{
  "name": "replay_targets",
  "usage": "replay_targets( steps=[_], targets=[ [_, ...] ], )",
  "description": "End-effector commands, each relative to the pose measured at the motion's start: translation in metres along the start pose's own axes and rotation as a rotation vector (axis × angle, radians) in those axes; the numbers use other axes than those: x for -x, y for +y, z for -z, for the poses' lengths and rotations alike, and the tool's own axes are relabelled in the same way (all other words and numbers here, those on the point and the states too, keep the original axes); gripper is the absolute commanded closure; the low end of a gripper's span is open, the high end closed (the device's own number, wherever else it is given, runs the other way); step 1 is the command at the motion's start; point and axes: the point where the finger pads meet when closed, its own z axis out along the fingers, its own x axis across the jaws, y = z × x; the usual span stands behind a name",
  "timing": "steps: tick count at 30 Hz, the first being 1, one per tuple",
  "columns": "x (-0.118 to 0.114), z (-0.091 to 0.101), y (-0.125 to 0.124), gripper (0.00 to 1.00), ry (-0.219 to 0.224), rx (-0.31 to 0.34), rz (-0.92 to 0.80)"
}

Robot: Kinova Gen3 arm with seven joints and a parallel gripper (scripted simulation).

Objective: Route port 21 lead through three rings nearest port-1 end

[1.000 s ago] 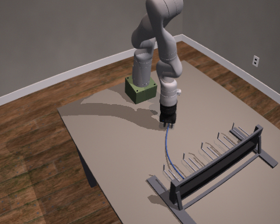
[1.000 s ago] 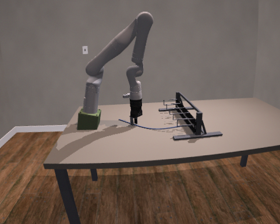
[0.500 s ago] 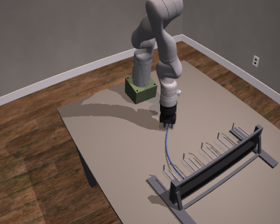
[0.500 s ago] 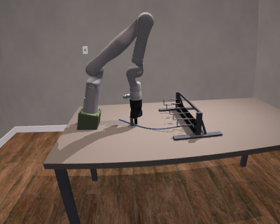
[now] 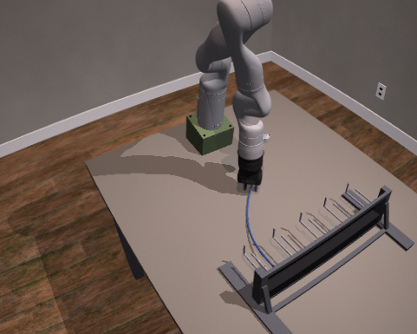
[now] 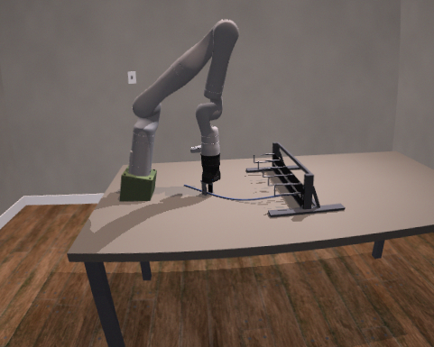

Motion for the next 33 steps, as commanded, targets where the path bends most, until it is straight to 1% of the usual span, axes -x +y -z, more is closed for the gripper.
replay_targets(
  steps=[1, 30, 31, 33],
  targets=[
    [-0.0001, 0.0002, 0.0002, 0.33, 0.0, 0.001, 0.0],
    [-0.0001, 0.0002, 0.0002, 0.33, 0.0, 0.001, 0.0],
    [-0.0001, 0.0002, 0.0002, 1.0, 0.0, 0.001, 0.0],
    [-0.0001, 0.0002, 0.0002, 1.0, 0.0, 0.001, 0.0]
  ],
)
